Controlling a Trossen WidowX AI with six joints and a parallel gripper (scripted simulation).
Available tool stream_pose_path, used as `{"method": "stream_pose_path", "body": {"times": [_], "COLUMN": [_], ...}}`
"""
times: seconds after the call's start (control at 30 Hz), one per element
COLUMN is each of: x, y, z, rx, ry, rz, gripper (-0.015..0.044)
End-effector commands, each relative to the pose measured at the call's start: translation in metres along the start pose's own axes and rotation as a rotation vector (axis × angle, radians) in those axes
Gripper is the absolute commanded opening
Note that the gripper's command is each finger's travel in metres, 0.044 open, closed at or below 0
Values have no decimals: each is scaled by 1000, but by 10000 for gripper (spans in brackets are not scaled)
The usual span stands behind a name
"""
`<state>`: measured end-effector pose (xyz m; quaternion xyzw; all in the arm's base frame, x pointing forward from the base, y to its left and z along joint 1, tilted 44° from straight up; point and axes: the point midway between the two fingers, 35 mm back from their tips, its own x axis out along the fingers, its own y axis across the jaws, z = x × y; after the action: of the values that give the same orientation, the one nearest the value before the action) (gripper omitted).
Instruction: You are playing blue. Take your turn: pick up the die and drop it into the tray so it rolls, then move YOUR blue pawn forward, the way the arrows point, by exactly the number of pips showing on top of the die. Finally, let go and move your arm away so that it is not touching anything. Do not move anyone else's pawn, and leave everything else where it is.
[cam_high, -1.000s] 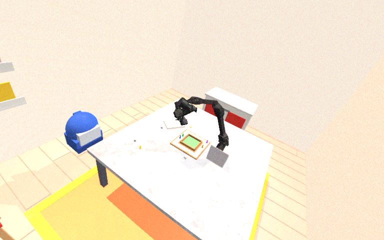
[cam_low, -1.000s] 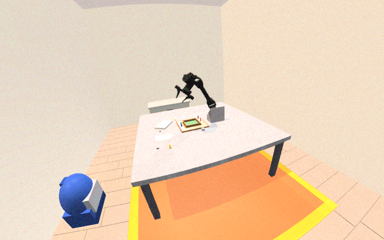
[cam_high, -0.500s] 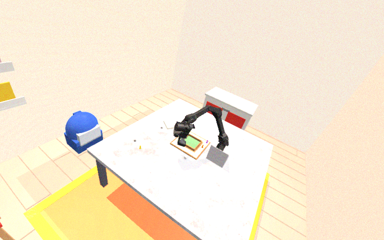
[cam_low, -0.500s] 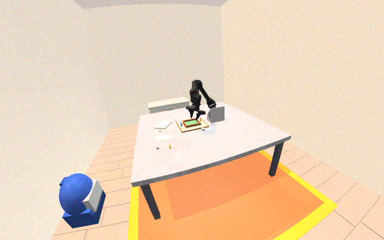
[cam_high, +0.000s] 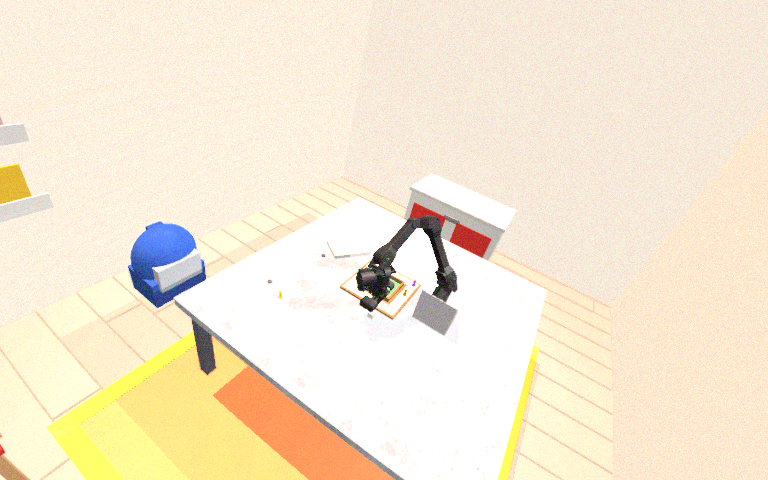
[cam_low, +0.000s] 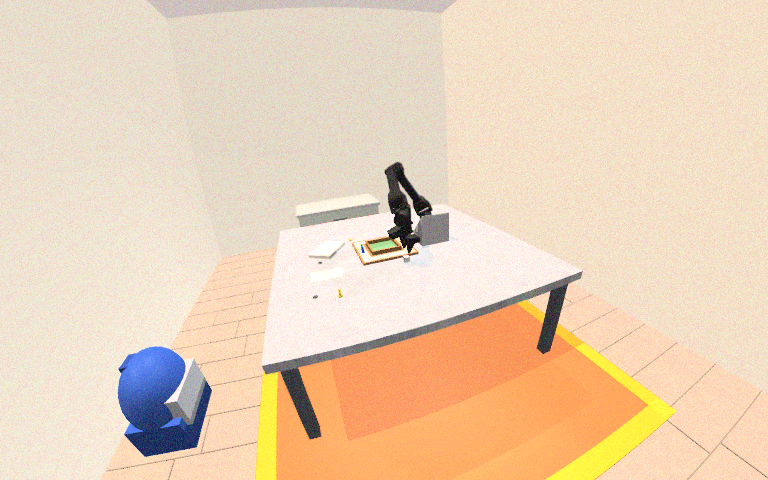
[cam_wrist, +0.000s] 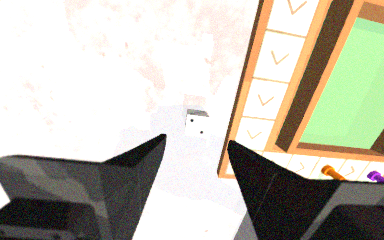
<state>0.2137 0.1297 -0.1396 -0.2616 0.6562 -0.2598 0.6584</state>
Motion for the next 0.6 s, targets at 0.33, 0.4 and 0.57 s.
{"method": "stream_pose_path", "body": {"times": [0.33, 0.4, 0.57], "x": [20, 24, 32], "y": [-2, -2, -2], "z": [2, 2, 2], "rx": [23, 23, 23], "ry": [4, 4, 4], "rz": [9, 8, 8], "gripper": [275, 275, 275]}}
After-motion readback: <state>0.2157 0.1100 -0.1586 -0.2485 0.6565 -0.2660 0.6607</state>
